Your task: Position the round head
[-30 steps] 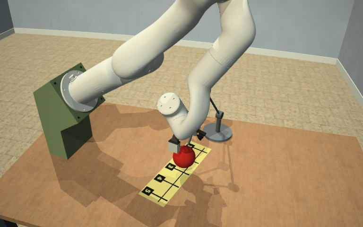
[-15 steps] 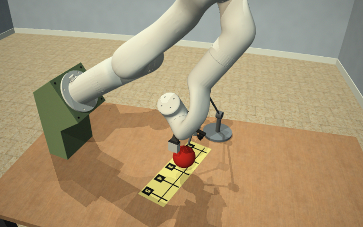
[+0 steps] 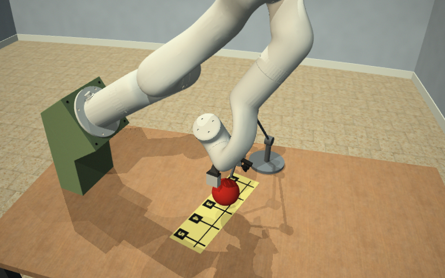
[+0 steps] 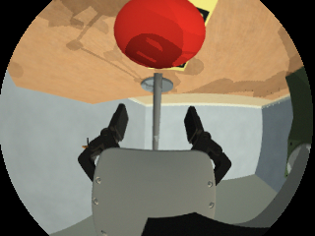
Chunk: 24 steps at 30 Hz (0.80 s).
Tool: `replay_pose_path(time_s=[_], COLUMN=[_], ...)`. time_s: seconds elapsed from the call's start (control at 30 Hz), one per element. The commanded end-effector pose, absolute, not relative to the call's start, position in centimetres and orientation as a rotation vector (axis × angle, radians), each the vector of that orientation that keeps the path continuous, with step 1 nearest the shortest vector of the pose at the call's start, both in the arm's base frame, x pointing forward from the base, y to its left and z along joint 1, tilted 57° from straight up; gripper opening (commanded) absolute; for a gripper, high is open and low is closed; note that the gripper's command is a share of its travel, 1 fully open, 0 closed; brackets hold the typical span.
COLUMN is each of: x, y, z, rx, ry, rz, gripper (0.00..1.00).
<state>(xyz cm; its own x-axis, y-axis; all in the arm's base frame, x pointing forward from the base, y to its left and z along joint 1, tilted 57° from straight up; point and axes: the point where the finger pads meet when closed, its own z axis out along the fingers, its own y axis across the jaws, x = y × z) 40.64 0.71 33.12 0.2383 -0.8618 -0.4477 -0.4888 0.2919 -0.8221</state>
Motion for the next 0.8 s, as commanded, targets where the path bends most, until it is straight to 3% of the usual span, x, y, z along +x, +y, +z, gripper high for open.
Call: replay_pose_path(time_s=[0.0,0.3,0.77], x=[40.6,40.6,35.5], y=[0.7,0.7,-1.8], z=[33.1,33.1,35.3], rx=[-1.352,-1.352,-1.352], ry=[1.407,1.407,1.407], rz=[-0.408,-0.408,-0.408], gripper=[1.0,1.0,1.0])
